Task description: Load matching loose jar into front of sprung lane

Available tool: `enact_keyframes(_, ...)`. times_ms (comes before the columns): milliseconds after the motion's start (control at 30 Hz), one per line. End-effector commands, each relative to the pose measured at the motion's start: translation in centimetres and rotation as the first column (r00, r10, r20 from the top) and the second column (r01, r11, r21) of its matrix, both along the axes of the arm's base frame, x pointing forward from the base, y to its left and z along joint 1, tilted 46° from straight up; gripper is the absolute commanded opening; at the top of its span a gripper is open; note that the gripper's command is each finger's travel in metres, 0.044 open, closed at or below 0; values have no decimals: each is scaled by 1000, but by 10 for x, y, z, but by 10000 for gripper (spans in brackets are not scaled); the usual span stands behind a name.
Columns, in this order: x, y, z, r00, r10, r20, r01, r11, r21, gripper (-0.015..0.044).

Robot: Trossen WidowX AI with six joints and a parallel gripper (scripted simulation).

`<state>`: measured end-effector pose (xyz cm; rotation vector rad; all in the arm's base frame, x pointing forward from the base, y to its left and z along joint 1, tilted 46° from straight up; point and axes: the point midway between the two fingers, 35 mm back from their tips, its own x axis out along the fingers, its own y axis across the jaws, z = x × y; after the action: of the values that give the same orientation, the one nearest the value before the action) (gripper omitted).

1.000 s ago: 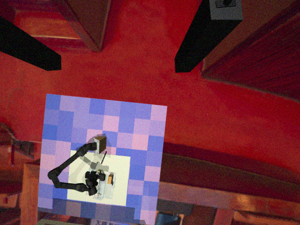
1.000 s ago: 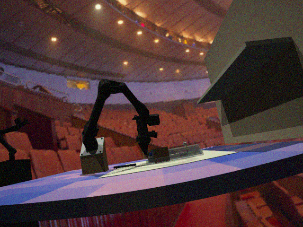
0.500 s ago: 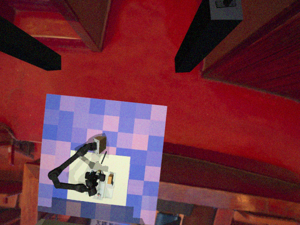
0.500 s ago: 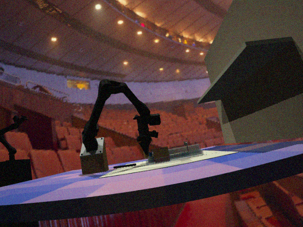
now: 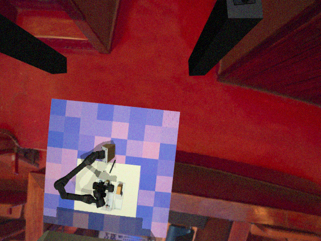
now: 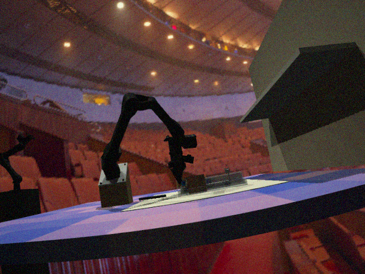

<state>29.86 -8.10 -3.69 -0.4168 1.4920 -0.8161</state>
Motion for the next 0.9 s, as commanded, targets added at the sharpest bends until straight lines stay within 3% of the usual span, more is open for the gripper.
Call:
enact_keyframes(0, 11, -1, 3, 1000, 6, 27, -5, 1000, -8, 0)
enact_keyframes(867, 19, -2, 6, 1000, 6, 28, -5, 1000, -9, 0)
